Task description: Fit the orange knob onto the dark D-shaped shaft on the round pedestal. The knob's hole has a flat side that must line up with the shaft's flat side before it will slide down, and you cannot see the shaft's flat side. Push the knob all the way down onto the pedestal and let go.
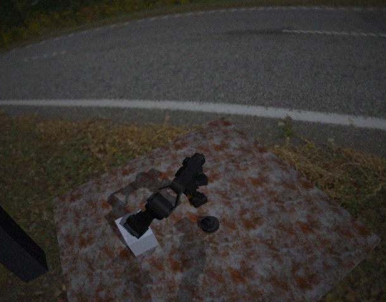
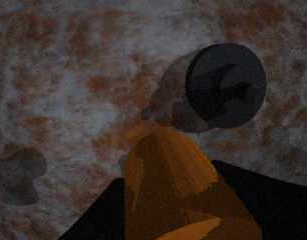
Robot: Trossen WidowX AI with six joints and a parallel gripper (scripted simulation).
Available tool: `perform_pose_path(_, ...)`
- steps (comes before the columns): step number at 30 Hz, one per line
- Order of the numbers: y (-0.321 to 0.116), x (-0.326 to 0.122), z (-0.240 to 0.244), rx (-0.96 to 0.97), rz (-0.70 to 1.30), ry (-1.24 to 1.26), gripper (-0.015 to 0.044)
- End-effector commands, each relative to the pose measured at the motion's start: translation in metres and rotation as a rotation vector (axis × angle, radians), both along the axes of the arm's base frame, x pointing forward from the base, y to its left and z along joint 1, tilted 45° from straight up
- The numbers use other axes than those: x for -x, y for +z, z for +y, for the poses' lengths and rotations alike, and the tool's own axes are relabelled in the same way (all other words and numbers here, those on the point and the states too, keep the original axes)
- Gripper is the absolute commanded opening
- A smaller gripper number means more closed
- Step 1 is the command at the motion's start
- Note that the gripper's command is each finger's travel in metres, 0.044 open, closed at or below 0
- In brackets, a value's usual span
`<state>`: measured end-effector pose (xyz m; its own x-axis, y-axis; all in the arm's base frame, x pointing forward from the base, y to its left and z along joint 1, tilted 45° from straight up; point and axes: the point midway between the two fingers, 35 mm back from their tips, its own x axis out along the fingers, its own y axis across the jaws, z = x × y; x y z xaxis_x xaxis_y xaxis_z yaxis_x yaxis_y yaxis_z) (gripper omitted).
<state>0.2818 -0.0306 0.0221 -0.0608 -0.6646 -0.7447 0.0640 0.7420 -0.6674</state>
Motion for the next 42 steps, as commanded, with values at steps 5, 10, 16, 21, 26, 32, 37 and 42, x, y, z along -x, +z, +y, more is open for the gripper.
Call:
perform_pose_path(5, 0.013, -0.008, -0.021, 0.011, -0.013, 0.006, 0.0000)
perform_pose_path(10, 0.020, -0.011, -0.035, 0.019, -0.013, 0.004, 0.0000)
perform_pose_path(16, 0.028, -0.013, -0.052, 0.030, -0.012, 0.001, 0.0000)
perform_pose_path(21, 0.035, -0.013, -0.066, 0.041, -0.010, -0.003, 0.0000)
perform_pose_path(26, 0.039, -0.013, -0.073, 0.047, -0.008, -0.005, 0.0000)
perform_pose_path(32, 0.031, -0.012, -0.081, 0.047, -0.008, -0.005, 0.0000)
perform_pose_path(37, 0.020, -0.011, -0.091, 0.048, -0.008, -0.005, 0.0000)
perform_pose_path(42, 0.022, -0.011, -0.090, 0.049, -0.010, -0.008, 0.0000)
